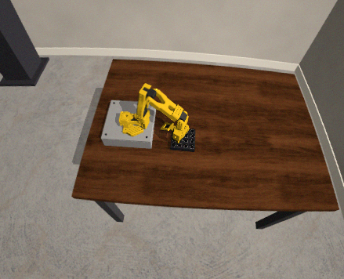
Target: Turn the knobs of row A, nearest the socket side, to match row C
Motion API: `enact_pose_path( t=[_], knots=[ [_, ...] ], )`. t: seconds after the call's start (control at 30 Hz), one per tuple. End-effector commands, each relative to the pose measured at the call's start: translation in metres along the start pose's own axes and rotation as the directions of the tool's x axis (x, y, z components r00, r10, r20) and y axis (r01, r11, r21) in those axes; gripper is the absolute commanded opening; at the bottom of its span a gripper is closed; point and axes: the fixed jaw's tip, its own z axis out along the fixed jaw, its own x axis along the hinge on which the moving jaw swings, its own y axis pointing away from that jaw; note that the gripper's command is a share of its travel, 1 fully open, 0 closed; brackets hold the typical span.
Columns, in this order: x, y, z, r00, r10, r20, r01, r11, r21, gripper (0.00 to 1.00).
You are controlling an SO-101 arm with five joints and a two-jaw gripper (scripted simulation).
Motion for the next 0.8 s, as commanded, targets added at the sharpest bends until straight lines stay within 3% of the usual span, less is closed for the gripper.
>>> enact_pose_path(
  t=[0.0, 0.77],
  knots=[
    [0.001, 0.001, -0.003, 1.000, -0.001, -0.009, 0.001, 1.000, 0.003, 0.08],
    [-0.018, 0.004, -0.008, 1.000, -0.001, -0.009, 0.001, 1.000, 0.003, 0.08]
  ],
)
